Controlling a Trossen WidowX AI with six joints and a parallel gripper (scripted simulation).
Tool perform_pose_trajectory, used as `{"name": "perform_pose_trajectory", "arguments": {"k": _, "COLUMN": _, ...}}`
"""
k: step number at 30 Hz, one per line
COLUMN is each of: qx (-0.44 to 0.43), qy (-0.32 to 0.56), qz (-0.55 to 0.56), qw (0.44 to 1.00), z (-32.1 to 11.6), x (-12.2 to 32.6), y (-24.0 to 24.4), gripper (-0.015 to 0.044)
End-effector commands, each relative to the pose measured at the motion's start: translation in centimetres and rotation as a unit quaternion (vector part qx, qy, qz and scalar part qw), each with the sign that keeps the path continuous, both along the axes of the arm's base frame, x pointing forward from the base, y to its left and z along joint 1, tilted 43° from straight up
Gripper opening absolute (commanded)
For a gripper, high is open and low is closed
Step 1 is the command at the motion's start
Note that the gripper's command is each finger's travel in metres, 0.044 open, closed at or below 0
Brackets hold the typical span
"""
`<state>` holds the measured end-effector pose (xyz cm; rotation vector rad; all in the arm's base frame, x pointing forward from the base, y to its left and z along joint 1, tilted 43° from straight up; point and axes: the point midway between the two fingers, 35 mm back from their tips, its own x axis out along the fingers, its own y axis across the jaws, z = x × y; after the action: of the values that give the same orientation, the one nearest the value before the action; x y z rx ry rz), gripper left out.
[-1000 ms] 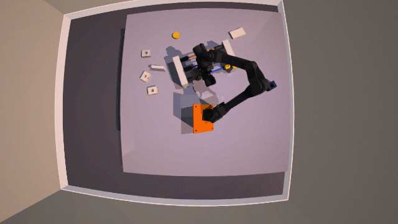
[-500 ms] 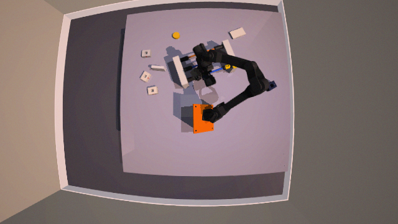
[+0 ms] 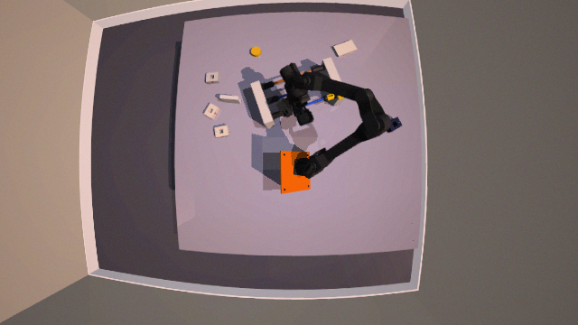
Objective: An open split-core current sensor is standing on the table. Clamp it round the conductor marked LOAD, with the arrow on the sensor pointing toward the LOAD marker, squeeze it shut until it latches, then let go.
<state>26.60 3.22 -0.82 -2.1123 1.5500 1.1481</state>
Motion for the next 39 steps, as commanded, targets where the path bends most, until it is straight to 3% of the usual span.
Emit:
{"name": "perform_pose_trajectory", "arguments": {"k": 1, "qx": 0.000, "qy": -0.001, "qz": 0.000, "qw": 1.000, "z": 0.0, "x": 0.0, "y": 0.0, "gripper": 0.0270}}
{"name": "perform_pose_trajectory", "arguments": {"k": 11, "qx": 0.000, "qy": -0.001, "qz": 0.000, "qw": 1.000, "z": 0.0, "x": 0.0, "y": 0.0, "gripper": 0.0270}}
{"name": "perform_pose_trajectory", "arguments": {"k": 18, "qx": 0.000, "qy": -0.001, "qz": 0.000, "qw": 1.000, "z": 0.0, "x": 0.0, "y": 0.0, "gripper": 0.0440}}
{"name": "perform_pose_trajectory", "arguments": {"k": 27, "qx": 0.001, "qy": -0.001, "qz": 0.000, "qw": 1.000, "z": 0.2, "x": 0.0, "y": 0.2, "gripper": 0.0440}}
{"name": "perform_pose_trajectory", "arguments": {"k": 34, "qx": 0.006, "qy": -0.009, "qz": -0.002, "qw": 1.000, "z": 7.4, "x": -1.2, "y": 6.7, "gripper": 0.0440}}
{"name": "perform_pose_trajectory", "arguments": {"k": 39, "qx": 0.006, "qy": -0.010, "qz": -0.002, "qw": 1.000, "z": 7.6, "x": -1.3, "y": 6.8, "gripper": 0.0440}}
